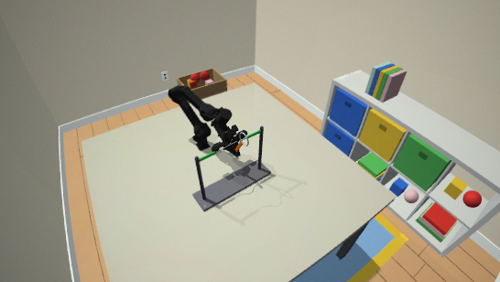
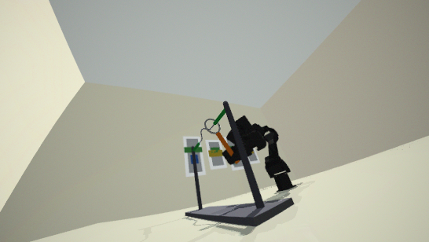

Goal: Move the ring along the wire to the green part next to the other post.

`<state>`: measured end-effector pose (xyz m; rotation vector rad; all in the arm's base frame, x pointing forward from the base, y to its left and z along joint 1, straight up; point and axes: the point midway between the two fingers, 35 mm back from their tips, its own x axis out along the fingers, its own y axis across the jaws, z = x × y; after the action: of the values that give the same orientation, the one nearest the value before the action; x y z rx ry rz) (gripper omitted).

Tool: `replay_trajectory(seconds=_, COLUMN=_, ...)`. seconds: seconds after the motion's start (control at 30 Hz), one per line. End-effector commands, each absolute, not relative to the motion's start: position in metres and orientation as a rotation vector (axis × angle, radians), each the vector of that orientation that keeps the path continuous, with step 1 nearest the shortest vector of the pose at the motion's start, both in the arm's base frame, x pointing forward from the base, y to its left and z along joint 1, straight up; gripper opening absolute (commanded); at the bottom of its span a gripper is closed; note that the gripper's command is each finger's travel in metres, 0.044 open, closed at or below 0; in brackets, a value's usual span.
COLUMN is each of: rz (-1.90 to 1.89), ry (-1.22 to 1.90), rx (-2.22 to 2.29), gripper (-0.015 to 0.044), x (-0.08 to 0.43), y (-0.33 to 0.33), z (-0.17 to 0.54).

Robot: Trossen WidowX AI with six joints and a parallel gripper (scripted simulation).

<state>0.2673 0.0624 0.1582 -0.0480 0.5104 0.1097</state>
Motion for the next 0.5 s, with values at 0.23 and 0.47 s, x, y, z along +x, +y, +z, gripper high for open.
replay_trajectory(seconds=0.23, rz=0.094, ry=0.505, rx=-0.009, gripper=-0.0150, x=0.267, y=0.077, z=0.158)
replay_trajectory(seconds=0.47, rz=0.094, ry=0.502, rx=-0.004, gripper=-0.0150, x=0.266, y=0.084, z=0.158)
